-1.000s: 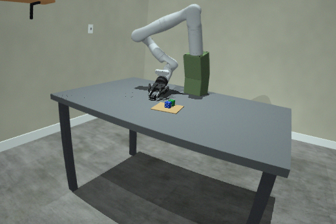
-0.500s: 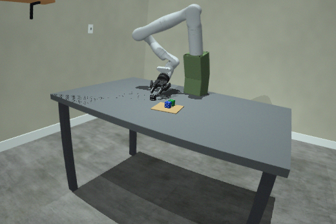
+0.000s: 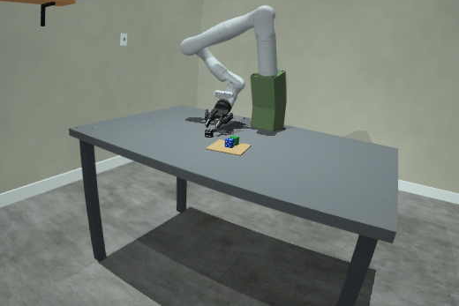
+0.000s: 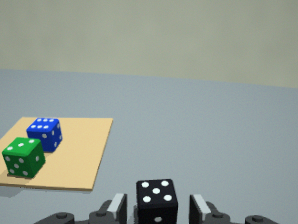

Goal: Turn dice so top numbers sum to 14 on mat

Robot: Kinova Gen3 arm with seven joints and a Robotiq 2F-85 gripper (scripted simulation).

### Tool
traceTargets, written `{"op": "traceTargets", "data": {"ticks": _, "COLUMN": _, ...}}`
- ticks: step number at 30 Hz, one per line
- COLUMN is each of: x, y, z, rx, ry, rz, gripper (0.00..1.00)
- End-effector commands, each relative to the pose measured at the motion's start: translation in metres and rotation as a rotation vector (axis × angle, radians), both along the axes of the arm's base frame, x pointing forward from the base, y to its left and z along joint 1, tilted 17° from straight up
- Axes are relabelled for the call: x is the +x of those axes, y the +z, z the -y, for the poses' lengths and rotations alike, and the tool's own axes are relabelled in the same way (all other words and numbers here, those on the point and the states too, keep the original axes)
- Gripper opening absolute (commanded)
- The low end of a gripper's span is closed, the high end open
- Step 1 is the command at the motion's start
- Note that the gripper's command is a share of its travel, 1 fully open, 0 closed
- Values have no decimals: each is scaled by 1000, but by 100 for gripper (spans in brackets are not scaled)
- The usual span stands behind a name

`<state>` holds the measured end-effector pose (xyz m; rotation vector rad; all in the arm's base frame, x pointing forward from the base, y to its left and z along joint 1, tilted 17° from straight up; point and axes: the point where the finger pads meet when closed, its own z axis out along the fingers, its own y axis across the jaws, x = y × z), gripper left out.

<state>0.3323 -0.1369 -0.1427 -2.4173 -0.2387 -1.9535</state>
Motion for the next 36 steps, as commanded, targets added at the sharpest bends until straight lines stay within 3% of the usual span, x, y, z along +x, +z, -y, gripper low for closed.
{"op": "traceTargets", "data": {"ticks": 1, "x": 1, "y": 2, "z": 1, "rx": -2, "ry": -1, "rz": -5, "gripper": 46}}
{"op": "traceTargets", "data": {"ticks": 13, "x": 2, "y": 8, "z": 1, "rx": -11, "ry": -8, "rz": -70, "gripper": 46}}
{"op": "traceTargets", "data": {"ticks": 36, "x": 6, "y": 33, "z": -2, "rx": -44, "ry": -25, "rz": -336, "gripper": 46}}
